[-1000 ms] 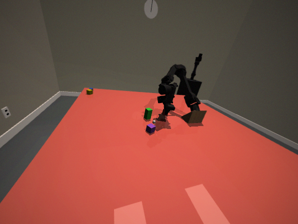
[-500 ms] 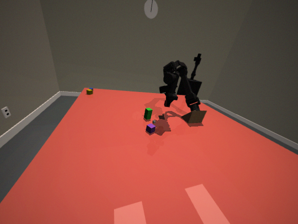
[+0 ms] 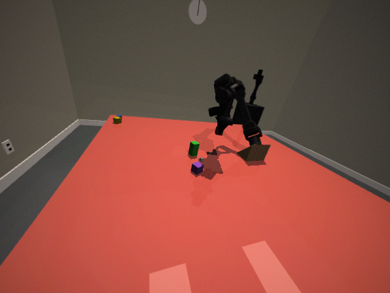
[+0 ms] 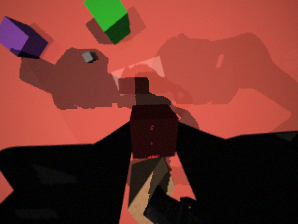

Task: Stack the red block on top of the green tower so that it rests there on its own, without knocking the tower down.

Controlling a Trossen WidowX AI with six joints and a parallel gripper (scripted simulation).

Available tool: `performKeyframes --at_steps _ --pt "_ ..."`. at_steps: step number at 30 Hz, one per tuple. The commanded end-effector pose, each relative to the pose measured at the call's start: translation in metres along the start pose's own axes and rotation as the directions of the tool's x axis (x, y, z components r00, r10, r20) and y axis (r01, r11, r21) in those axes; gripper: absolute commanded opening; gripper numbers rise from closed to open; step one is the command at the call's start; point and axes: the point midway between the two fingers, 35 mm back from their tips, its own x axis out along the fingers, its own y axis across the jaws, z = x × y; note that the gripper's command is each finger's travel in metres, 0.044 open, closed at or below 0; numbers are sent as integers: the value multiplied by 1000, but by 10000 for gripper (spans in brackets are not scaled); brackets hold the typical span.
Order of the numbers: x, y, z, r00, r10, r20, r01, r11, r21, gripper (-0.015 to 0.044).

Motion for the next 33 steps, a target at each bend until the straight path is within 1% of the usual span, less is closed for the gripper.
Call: performKeyframes --at_steps 1,13,25,33 --pt "-2 6 12 1000 -3 -5 3 1000 -5 0" --pt "-6 23 57 1000 0 -3 0 1000 -3 0" --pt "-2 39 102 1000 -1 -1 1 1000 0 0" --pt "1 44 122 1000 -3 0 3 1000 1 0"
